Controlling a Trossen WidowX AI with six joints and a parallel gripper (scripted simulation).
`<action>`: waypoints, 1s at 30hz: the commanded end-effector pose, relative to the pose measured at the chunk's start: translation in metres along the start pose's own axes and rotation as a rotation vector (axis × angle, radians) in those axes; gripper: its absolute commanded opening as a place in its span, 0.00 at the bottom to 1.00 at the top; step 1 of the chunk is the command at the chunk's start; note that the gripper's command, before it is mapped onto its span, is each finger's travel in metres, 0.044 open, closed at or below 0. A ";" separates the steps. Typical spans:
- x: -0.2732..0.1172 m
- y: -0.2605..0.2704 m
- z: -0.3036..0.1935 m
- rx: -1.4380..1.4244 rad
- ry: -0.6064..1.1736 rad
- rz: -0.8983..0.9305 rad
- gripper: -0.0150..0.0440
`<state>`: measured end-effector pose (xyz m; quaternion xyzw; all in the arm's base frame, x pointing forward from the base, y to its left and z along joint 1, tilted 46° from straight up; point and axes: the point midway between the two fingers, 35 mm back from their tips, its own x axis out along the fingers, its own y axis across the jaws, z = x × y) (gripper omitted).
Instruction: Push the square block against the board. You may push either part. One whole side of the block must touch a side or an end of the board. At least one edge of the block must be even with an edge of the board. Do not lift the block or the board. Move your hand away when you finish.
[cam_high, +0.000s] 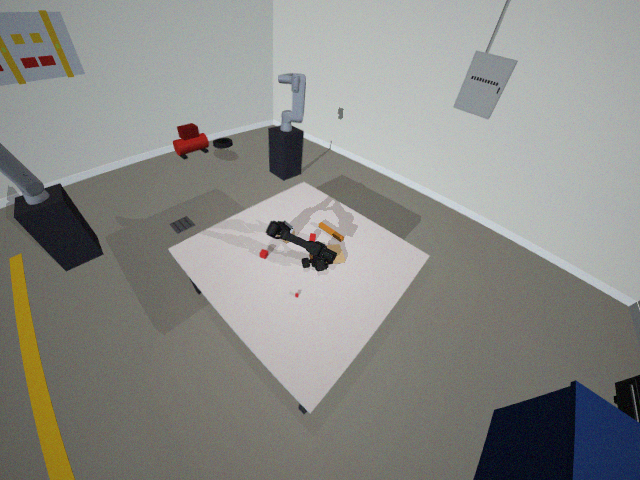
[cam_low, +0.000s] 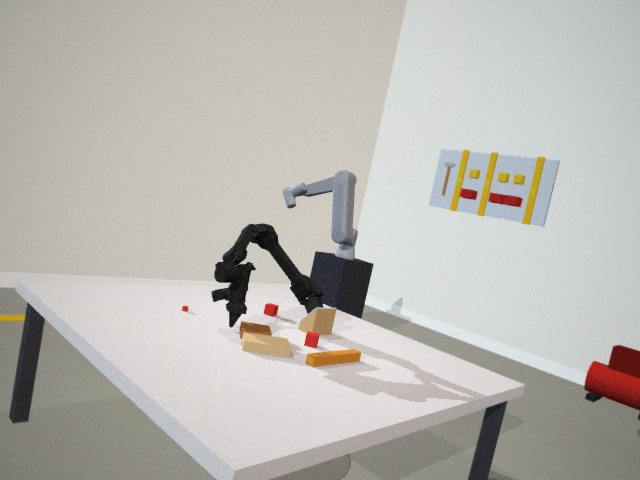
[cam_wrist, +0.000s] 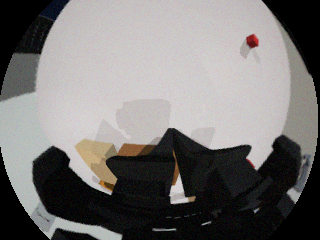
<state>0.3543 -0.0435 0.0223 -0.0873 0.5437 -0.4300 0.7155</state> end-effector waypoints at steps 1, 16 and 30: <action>0.002 0.001 0.005 -0.008 0.005 -0.005 0.25; 0.003 0.000 0.029 -0.008 0.004 -0.006 0.25; -0.052 0.026 0.004 0.026 0.007 -0.003 0.25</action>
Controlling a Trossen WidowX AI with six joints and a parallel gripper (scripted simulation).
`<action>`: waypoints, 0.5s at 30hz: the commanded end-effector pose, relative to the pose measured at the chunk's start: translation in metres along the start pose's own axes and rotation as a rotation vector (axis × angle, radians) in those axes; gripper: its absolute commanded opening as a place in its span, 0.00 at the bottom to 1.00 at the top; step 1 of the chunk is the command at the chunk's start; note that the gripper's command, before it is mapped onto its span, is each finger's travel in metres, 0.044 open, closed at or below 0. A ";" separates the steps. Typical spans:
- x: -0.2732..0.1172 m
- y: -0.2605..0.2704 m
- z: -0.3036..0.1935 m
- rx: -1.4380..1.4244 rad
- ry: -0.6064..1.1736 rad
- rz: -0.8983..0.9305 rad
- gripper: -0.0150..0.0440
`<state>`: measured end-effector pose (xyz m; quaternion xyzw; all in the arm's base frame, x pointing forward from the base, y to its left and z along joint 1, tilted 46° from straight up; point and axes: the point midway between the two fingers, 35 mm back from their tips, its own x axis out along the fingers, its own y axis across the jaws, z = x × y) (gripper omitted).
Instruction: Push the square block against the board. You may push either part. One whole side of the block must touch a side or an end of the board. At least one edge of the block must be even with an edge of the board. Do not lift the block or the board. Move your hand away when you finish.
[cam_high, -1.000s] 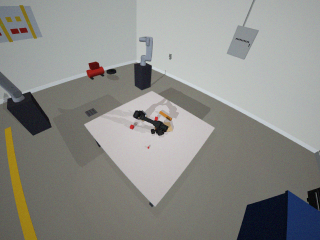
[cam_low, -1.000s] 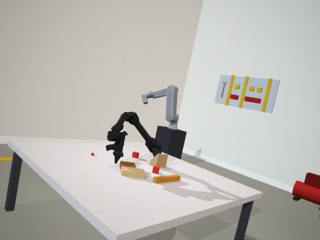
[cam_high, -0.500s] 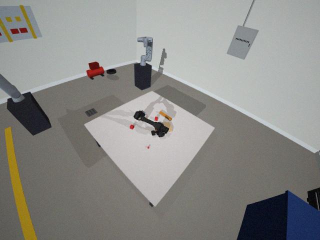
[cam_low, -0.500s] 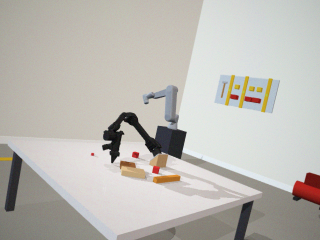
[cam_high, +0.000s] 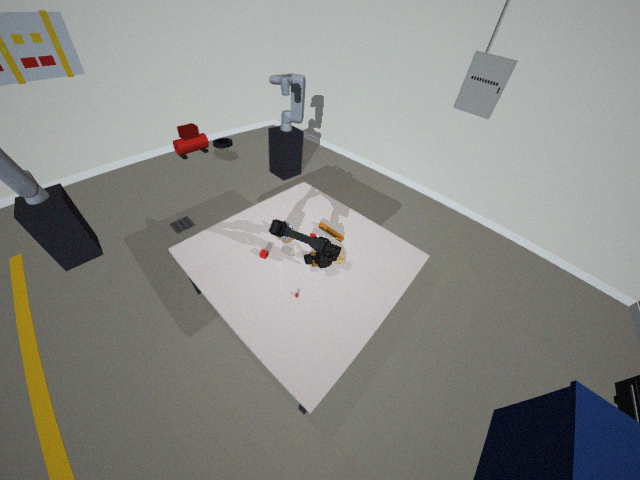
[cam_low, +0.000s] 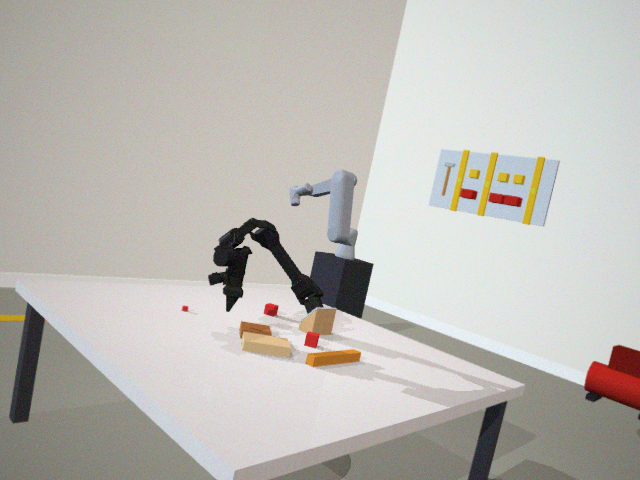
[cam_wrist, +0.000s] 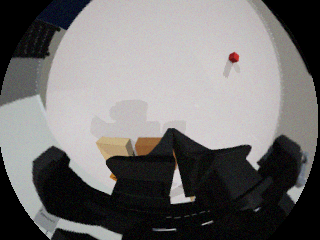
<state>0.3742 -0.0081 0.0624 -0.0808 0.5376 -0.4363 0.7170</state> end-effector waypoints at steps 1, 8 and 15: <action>0.001 0.022 -0.022 0.011 0.010 -0.001 0.25; 0.029 0.024 -0.023 0.014 0.010 -0.001 0.25; 0.056 0.023 -0.025 0.014 0.009 -0.003 0.25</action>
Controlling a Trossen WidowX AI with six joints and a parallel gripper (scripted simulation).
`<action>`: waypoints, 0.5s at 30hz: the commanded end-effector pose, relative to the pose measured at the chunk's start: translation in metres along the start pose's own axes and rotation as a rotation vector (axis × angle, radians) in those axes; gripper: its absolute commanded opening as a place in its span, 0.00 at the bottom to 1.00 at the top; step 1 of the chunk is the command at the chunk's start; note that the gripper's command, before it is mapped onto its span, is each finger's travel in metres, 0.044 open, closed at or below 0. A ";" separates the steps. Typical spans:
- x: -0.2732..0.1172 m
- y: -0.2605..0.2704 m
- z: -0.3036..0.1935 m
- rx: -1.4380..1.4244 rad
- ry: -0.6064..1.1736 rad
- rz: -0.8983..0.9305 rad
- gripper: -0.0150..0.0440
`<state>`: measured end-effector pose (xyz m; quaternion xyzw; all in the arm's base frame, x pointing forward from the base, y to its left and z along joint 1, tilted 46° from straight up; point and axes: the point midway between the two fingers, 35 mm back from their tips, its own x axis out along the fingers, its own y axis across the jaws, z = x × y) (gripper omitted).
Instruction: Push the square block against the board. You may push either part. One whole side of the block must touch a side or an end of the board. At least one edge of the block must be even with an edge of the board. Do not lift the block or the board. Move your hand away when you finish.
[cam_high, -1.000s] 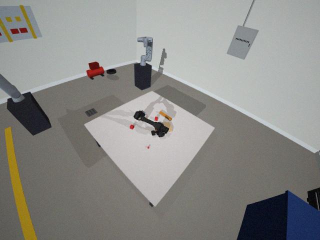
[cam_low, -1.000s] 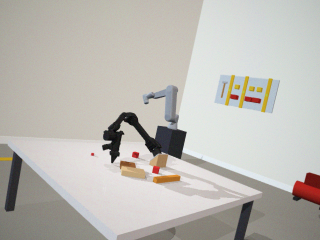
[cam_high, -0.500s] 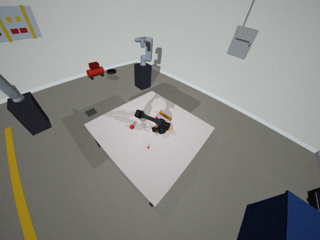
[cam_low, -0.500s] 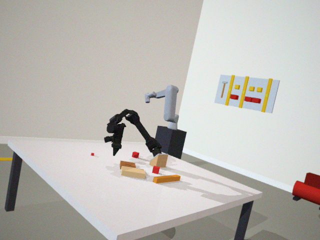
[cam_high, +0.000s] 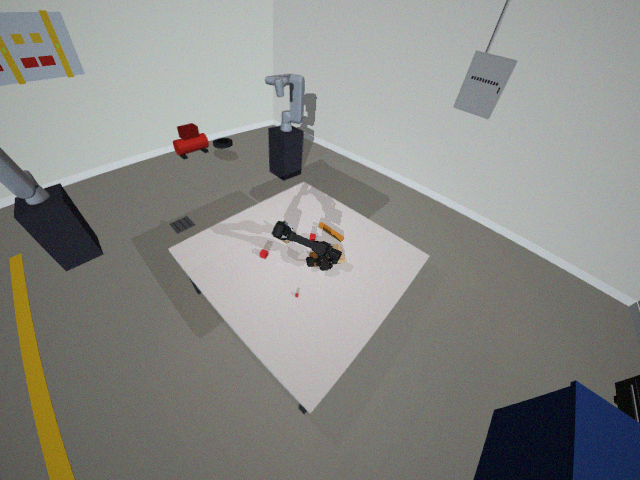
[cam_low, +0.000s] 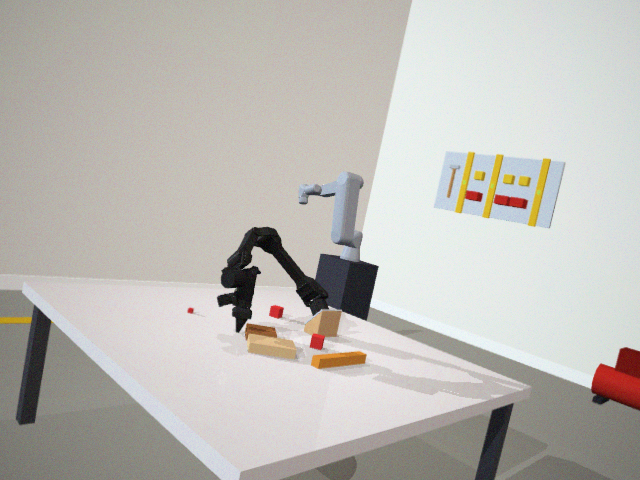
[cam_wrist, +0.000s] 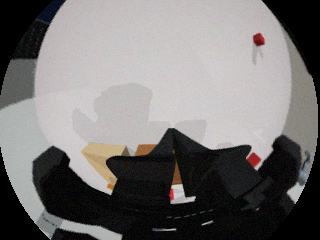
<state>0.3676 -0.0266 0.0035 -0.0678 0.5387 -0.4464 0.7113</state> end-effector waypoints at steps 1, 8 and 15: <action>0.002 0.003 -0.002 -0.014 -0.012 0.002 0.25; 0.002 0.003 -0.011 -0.014 -0.012 0.002 0.25; 0.002 0.004 -0.021 -0.014 -0.011 0.002 0.25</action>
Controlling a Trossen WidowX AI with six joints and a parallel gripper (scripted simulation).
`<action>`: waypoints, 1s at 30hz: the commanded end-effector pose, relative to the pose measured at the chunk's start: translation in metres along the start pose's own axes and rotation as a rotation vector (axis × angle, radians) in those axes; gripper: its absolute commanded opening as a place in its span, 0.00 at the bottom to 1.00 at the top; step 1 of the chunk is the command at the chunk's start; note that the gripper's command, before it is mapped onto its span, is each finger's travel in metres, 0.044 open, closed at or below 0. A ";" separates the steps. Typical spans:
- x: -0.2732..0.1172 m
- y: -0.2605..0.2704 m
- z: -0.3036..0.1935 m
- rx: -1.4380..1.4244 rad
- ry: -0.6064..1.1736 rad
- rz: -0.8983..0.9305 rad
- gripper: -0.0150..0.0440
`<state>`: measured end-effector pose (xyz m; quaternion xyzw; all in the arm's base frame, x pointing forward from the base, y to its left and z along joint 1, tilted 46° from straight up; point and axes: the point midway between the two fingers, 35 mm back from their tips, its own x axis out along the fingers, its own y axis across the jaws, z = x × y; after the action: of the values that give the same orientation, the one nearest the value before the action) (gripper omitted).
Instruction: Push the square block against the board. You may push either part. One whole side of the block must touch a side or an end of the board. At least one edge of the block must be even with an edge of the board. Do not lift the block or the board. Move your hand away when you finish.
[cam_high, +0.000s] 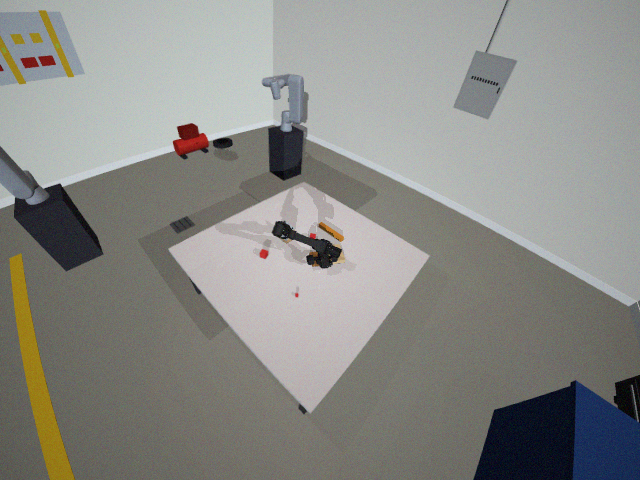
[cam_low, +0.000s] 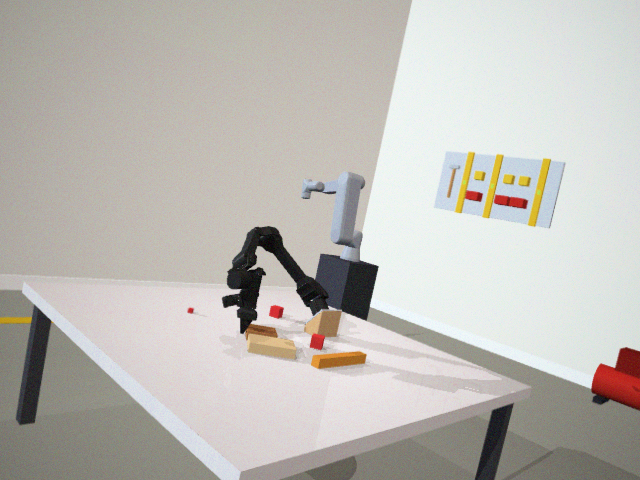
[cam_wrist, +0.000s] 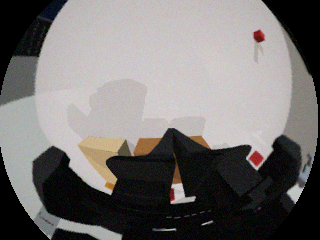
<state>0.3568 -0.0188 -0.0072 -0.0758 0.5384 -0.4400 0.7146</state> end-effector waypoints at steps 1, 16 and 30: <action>0.000 -0.001 -0.006 0.003 0.001 -0.001 0.25; 0.000 0.000 0.011 0.004 0.000 -0.001 0.25; 0.000 0.000 0.034 0.004 -0.001 -0.001 0.25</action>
<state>0.3821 -0.0278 0.0074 -0.0695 0.5355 -0.4405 0.7172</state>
